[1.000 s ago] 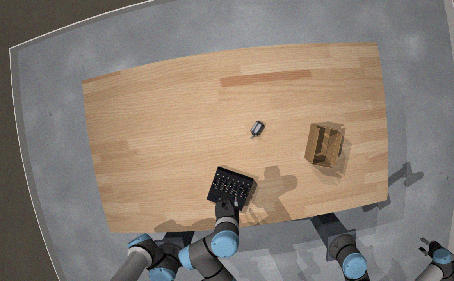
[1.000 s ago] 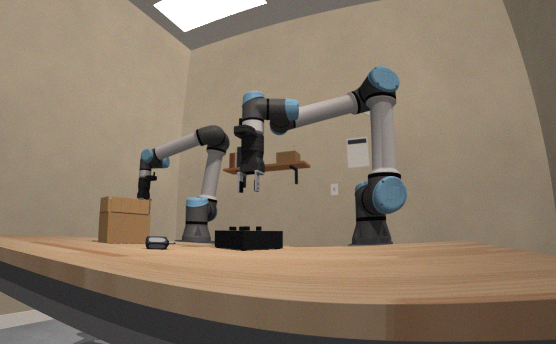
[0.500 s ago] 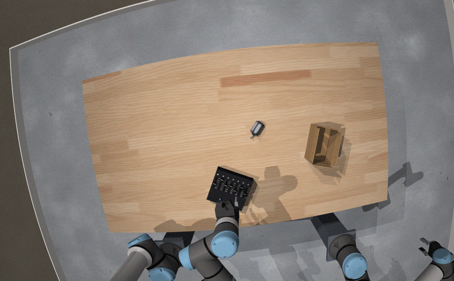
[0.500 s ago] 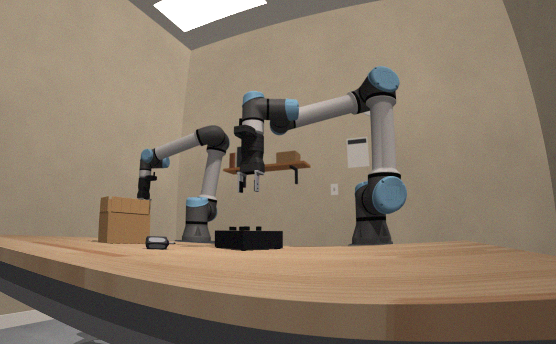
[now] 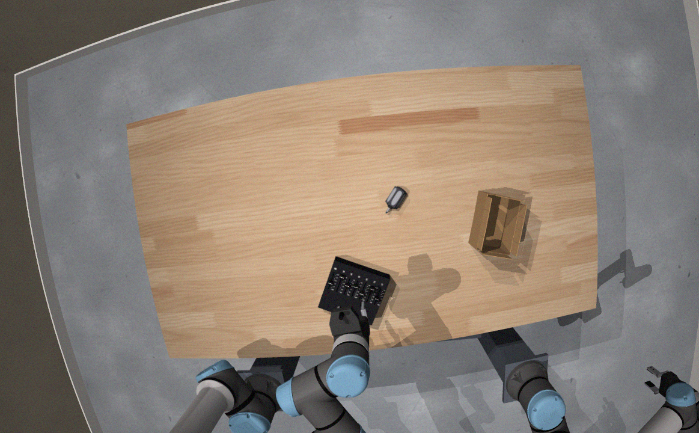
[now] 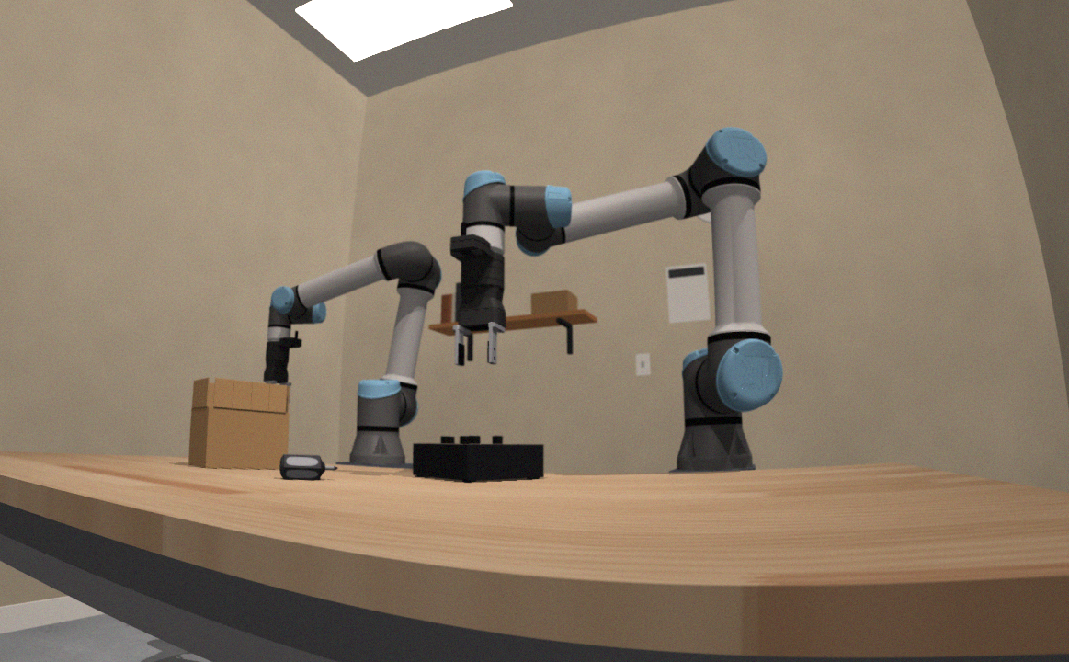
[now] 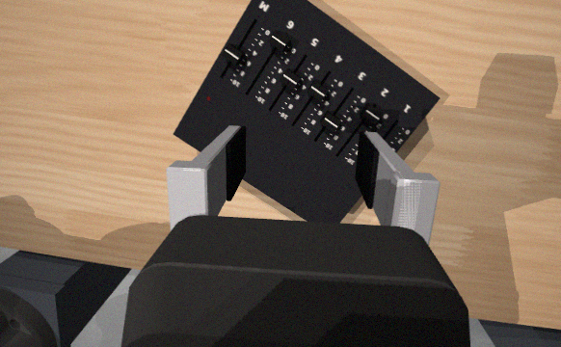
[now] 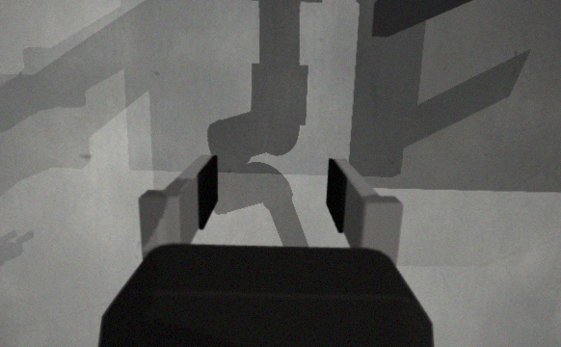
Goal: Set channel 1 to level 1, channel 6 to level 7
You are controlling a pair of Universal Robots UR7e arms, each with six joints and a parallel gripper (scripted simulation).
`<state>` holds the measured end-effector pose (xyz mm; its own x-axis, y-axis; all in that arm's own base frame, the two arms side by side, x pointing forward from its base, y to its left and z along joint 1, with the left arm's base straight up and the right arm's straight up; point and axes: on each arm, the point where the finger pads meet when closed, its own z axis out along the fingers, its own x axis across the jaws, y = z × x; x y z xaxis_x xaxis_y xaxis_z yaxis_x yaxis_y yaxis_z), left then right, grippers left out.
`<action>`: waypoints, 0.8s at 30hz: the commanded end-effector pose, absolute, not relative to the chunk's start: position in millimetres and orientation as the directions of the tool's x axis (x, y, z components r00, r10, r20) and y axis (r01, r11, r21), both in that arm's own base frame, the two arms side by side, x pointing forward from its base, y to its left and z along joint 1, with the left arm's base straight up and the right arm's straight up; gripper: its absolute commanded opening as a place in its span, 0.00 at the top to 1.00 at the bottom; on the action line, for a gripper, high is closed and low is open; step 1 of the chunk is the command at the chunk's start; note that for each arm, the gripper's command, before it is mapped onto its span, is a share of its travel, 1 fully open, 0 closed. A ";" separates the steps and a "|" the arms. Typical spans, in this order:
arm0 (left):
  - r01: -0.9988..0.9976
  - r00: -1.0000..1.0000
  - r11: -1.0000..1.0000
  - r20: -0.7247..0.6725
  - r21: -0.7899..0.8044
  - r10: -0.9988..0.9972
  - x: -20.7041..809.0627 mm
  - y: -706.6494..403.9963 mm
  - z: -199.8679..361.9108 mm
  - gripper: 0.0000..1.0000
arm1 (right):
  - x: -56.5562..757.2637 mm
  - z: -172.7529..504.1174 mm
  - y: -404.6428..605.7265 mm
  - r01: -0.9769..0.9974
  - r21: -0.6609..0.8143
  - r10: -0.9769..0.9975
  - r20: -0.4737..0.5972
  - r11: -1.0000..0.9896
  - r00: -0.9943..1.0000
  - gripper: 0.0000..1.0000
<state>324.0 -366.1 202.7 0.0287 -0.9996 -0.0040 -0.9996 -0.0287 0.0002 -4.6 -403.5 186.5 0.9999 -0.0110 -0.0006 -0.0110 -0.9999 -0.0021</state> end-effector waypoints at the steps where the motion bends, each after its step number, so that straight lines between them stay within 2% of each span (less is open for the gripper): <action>1: -0.994 0.110 -0.110 -0.003 -0.002 -0.994 327.9 -367.8 210.3 0.00 | -4.4 187.0 -404.0 -0.011 0.000 -0.011 0.000 -1.000 1.000 0.00; 12: -0.939 0.344 -0.344 -0.007 -0.008 -0.939 337.8 -370.6 231.4 0.00 | -4.4 187.0 -404.0 -0.011 0.000 -0.011 0.000 -1.000 1.000 0.00; 24: -0.742 0.670 -0.670 -0.006 -0.019 -0.742 350.3 -373.5 265.0 0.00 | -4.4 187.0 -404.0 -0.011 0.000 -0.011 0.000 -1.000 1.000 0.00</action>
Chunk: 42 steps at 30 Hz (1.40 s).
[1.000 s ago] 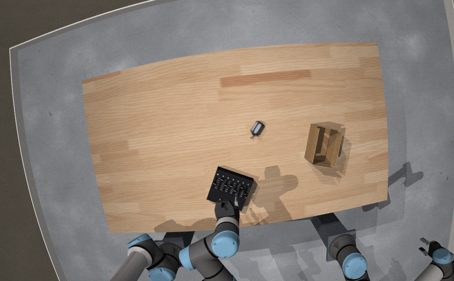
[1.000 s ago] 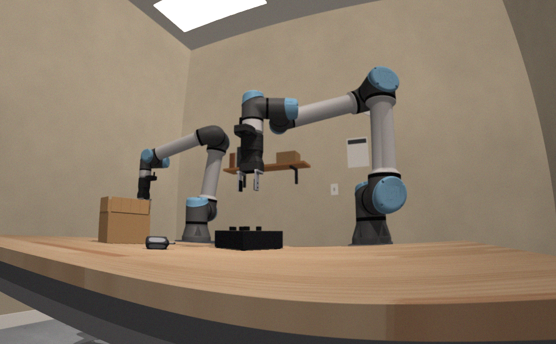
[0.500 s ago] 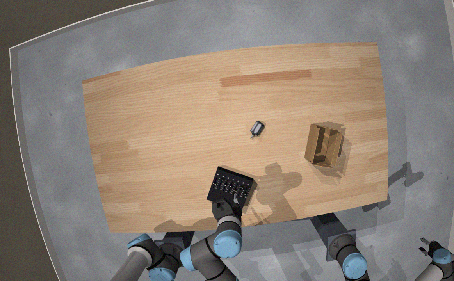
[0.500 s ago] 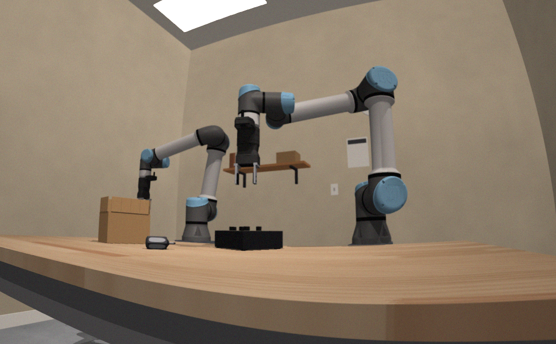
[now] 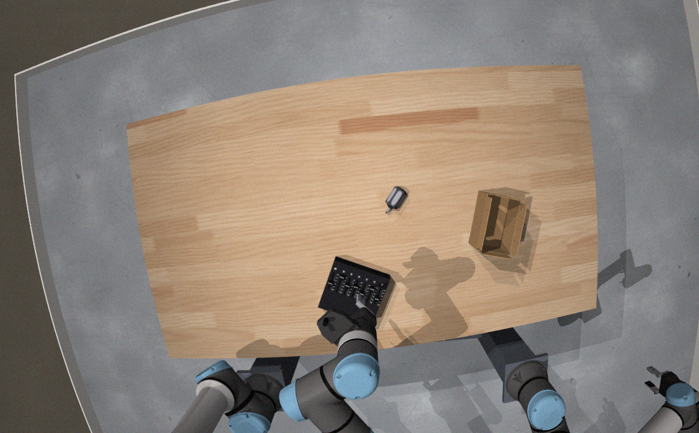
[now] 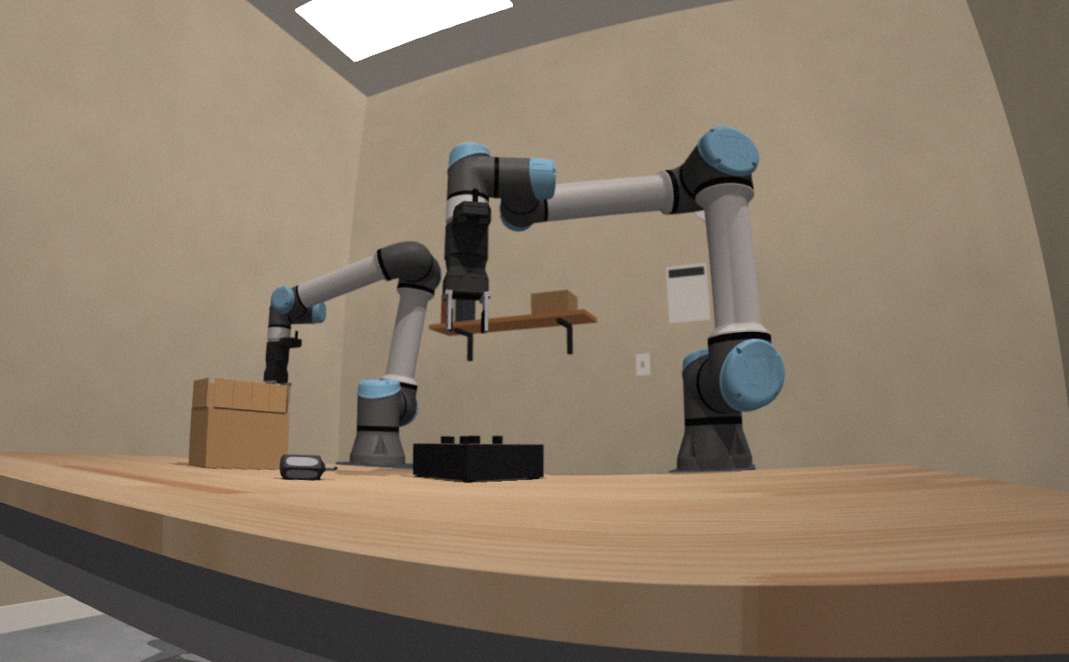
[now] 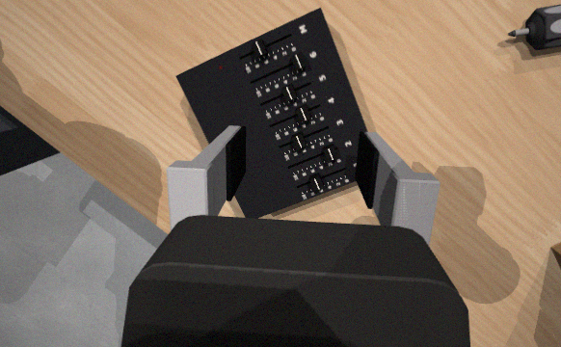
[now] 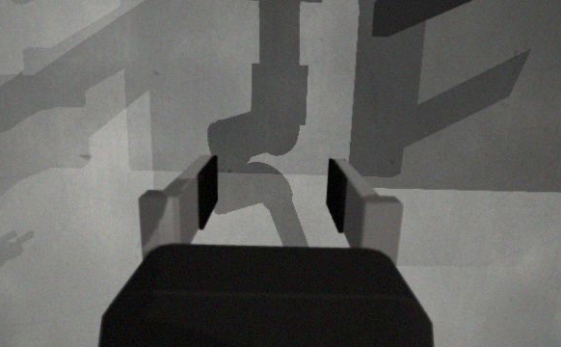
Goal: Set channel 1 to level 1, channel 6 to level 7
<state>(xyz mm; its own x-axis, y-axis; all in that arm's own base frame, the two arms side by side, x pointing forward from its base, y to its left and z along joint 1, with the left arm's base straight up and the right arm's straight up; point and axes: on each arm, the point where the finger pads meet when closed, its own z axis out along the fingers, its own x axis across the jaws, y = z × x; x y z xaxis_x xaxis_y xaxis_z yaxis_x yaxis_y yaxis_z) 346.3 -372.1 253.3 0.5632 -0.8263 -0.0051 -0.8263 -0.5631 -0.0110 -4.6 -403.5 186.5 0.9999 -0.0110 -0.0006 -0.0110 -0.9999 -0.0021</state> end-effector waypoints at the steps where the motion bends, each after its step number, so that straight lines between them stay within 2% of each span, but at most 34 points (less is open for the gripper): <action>1: -0.742 0.670 -0.670 -0.006 -0.019 -0.742 350.3 -373.5 265.0 0.00 | -4.4 187.0 -404.0 -0.011 0.000 -0.011 0.000 -1.000 1.000 0.00; 17: -0.336 0.942 -0.941 0.005 -0.032 -0.336 361.4 -376.3 307.9 0.00 | -4.4 187.0 -404.0 -0.011 0.000 -0.011 0.000 -1.000 1.000 0.00; 19: -0.336 0.942 -0.941 0.005 -0.032 -0.336 361.4 -376.3 307.9 0.00 | -4.4 187.0 -404.0 -0.011 0.000 -0.011 0.000 -1.000 1.000 0.00; 22: -0.210 0.978 -0.977 0.010 -0.034 -0.210 363.6 -377.0 319.1 0.00 | -4.4 187.0 -404.0 -0.011 0.000 -0.011 0.000 -1.000 1.000 0.00; 34: 0.153 0.988 -0.988 0.026 -0.036 0.152 368.8 -379.4 349.9 0.00 | -4.4 187.0 -404.0 -0.011 0.000 -0.011 0.000 -1.000 1.000 0.00; 36: 0.153 0.988 -0.988 0.026 -0.036 0.152 368.8 -379.4 349.9 0.00 | -4.4 187.0 -404.0 -0.011 0.000 -0.011 0.000 -1.000 1.000 0.00; 42: 0.360 0.933 -0.932 0.036 -0.034 0.359 371.5 -381.0 367.6 0.00 | -4.4 187.0 -404.0 -0.011 0.000 -0.011 0.000 -1.000 1.000 0.00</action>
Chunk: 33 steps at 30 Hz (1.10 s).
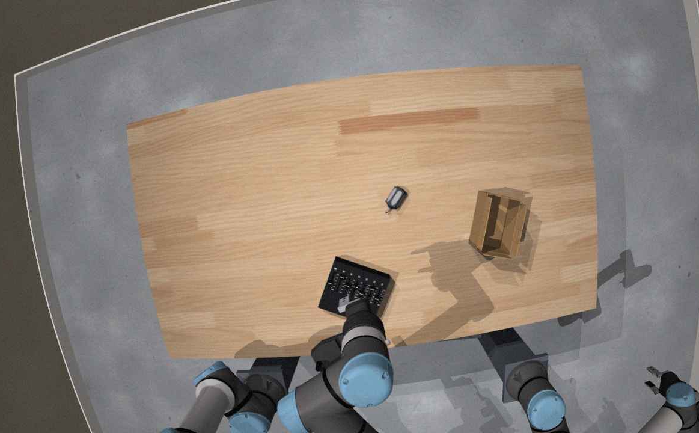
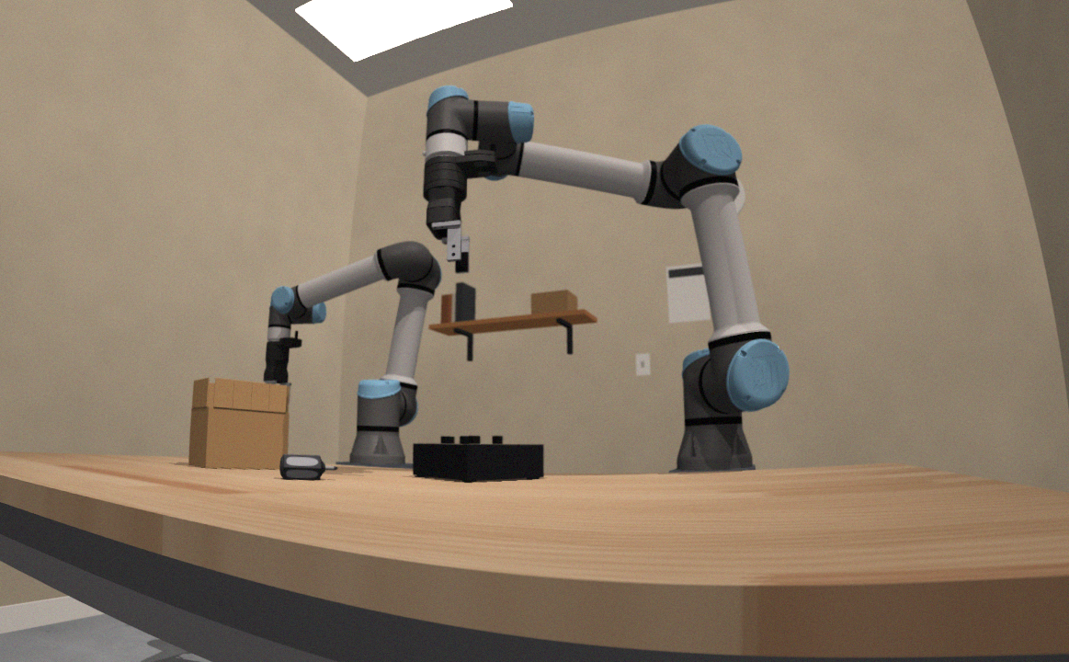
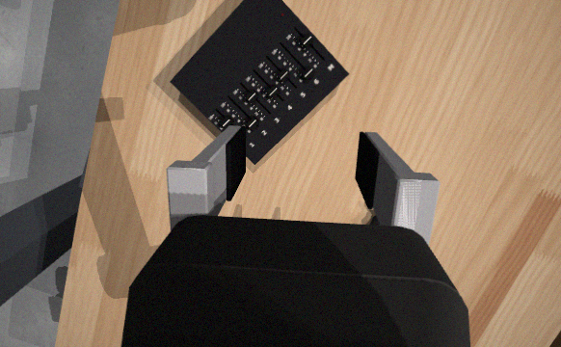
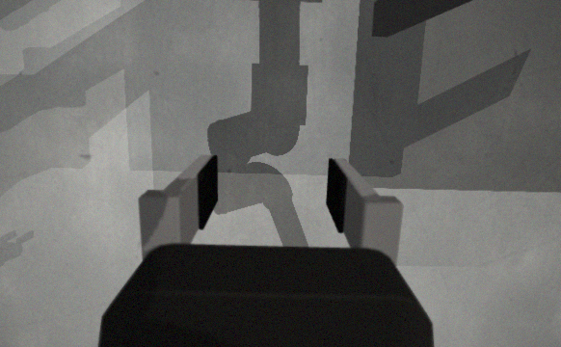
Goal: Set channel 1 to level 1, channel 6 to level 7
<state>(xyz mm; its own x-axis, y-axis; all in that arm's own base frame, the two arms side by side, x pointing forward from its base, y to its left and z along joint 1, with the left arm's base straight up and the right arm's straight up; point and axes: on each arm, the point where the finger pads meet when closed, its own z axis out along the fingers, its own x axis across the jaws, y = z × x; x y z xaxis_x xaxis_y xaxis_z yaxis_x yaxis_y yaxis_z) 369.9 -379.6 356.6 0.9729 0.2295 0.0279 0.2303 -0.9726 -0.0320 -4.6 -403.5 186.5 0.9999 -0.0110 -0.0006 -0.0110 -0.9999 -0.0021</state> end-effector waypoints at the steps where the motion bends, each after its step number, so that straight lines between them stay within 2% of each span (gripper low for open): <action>1: 0.389 0.921 -0.921 0.038 -0.033 0.388 371.9 -381.2 370.2 0.00 | -4.4 187.0 -404.0 -0.011 0.000 -0.011 0.000 -1.000 1.000 0.00; 9: 0.603 0.798 -0.798 0.050 -0.026 0.601 375.1 -383.2 390.0 0.00 | -4.4 187.0 -404.0 -0.011 0.000 -0.011 0.000 -1.000 1.000 0.00; 18: 0.737 0.675 -0.676 0.058 -0.018 0.735 377.6 -384.7 404.2 0.00 | -4.4 187.0 -404.0 -0.011 0.000 -0.011 0.000 -1.000 1.000 0.00; 33: 0.838 0.546 -0.546 0.064 -0.010 0.836 380.1 -385.9 416.8 0.00 | -4.4 187.0 -404.0 -0.011 0.000 -0.011 0.000 -1.000 1.000 0.00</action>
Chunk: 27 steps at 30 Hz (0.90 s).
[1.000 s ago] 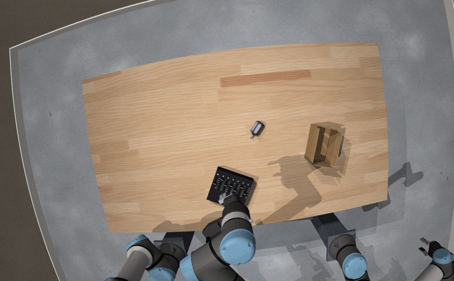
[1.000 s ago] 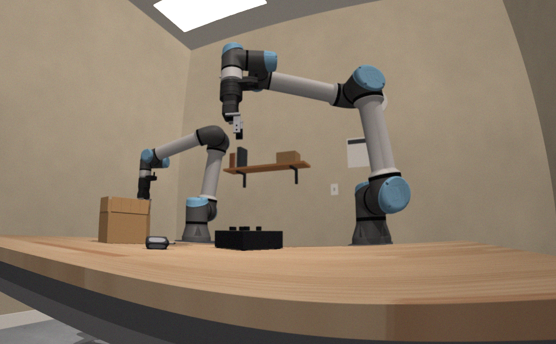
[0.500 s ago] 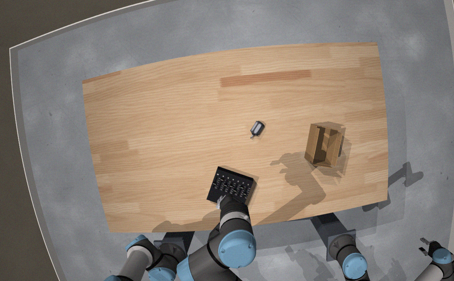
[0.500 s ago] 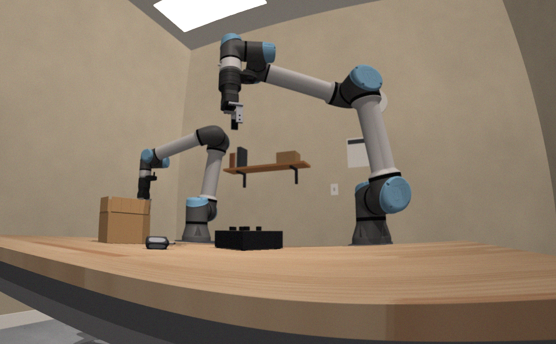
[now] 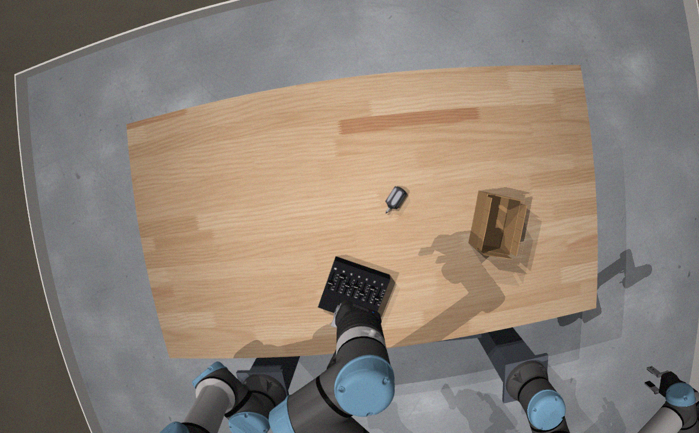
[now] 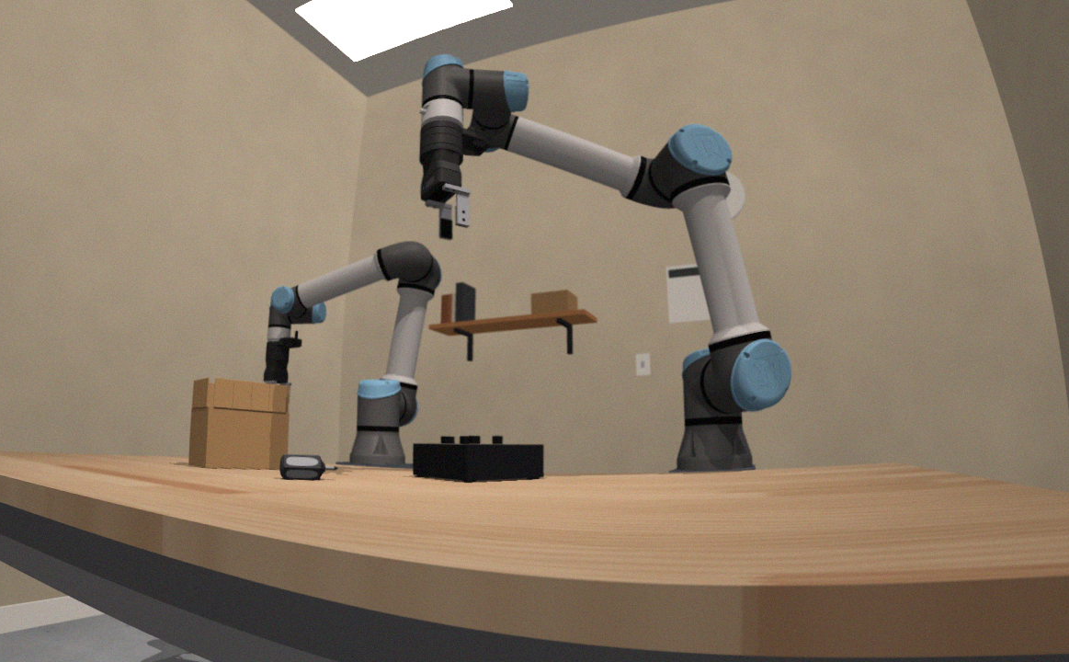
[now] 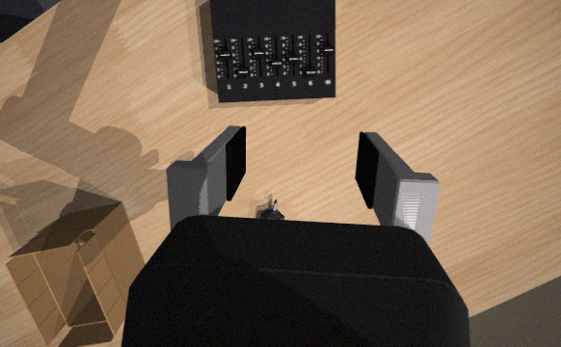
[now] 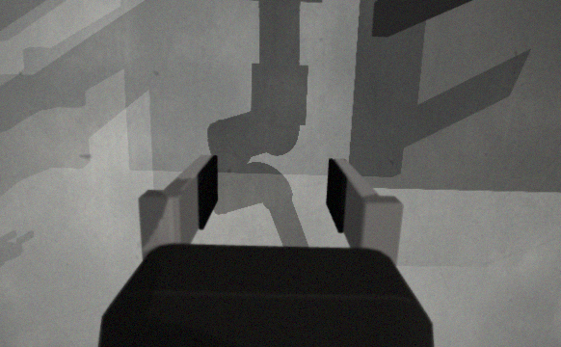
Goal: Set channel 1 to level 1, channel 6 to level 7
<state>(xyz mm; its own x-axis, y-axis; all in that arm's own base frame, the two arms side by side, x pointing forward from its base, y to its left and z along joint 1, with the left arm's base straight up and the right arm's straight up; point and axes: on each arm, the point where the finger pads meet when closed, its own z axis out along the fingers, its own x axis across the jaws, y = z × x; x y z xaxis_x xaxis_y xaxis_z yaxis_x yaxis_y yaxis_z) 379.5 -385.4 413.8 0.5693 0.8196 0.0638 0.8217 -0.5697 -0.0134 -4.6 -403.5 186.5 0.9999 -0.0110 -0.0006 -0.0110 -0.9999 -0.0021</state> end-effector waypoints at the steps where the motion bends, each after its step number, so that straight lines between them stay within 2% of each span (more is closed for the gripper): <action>1: 0.840 0.542 -0.542 0.065 -0.009 0.838 380.2 -385.9 417.1 0.00 | -4.4 187.0 -404.0 -0.011 0.000 -0.011 0.000 -1.000 1.000 0.00; 27: 0.846 0.532 -0.532 0.065 -0.009 0.844 380.4 -386.0 418.0 0.00 | -4.4 187.0 -404.0 -0.011 0.000 -0.011 0.000 -1.000 1.000 0.00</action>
<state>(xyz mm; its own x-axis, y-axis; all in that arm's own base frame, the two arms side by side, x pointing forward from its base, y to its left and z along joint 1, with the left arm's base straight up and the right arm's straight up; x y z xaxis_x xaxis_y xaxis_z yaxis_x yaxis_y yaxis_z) 380.2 -385.7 417.1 0.5319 0.8442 0.0662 0.8464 -0.5324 -0.0116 -4.6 -403.5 186.5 0.9999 -0.0110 -0.0006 -0.0110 -0.9999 -0.0021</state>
